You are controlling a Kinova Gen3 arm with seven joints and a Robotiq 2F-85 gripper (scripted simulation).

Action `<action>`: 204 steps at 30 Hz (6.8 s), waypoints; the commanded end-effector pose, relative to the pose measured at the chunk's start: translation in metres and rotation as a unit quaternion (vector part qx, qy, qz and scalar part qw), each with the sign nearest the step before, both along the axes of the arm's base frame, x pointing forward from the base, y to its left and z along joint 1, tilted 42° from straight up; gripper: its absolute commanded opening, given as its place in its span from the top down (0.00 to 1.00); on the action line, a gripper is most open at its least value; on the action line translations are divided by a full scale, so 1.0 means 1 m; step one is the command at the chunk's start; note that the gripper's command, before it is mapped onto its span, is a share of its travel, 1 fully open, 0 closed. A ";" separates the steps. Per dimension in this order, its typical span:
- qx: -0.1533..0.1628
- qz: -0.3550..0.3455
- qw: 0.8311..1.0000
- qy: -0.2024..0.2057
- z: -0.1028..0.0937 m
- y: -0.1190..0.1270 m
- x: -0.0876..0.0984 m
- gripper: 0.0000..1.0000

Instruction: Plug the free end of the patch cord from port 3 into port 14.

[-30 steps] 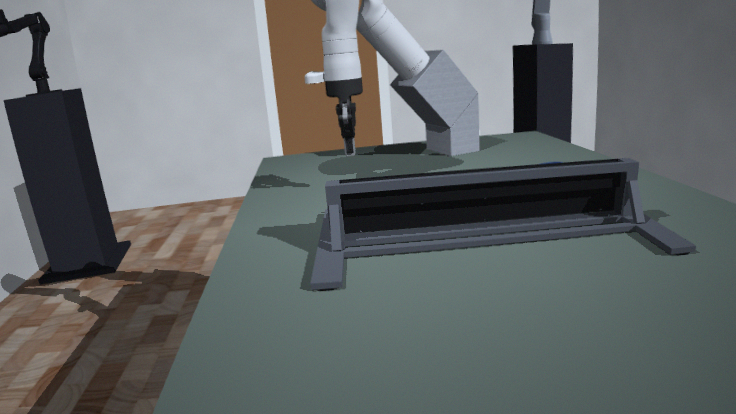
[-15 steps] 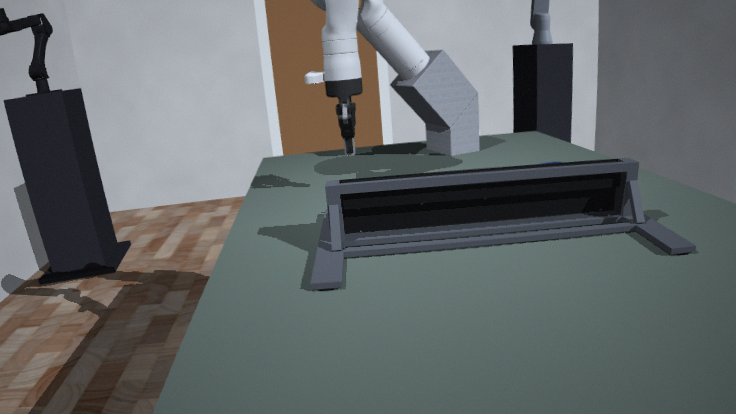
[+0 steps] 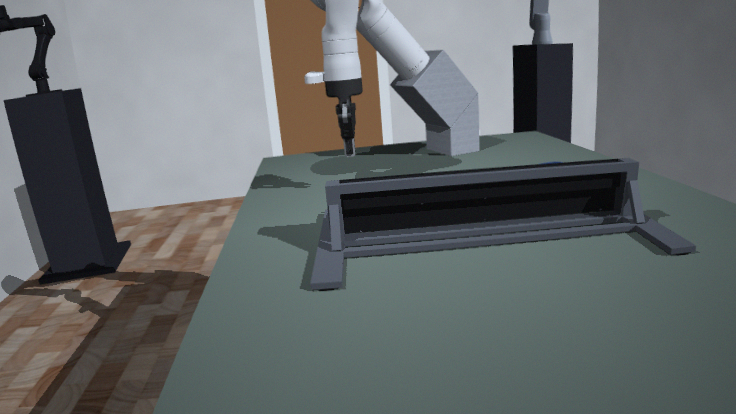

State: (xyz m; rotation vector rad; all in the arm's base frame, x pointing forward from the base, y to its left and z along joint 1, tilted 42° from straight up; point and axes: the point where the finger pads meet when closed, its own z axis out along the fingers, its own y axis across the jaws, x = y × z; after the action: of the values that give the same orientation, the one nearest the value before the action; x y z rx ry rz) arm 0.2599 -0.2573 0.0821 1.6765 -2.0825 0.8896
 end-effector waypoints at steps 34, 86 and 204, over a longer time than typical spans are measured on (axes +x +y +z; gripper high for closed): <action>0.000 -0.001 1.000 -0.001 0.000 0.000 0.000 0.63; -0.004 0.008 1.000 -0.001 -0.043 -0.036 0.005 0.63; -0.004 0.009 1.000 -0.001 -0.059 -0.050 0.008 0.63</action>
State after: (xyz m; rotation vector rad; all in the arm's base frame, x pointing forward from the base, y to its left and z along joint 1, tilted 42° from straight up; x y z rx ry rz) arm 0.2678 -0.3074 0.0231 1.6920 -2.0653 0.9041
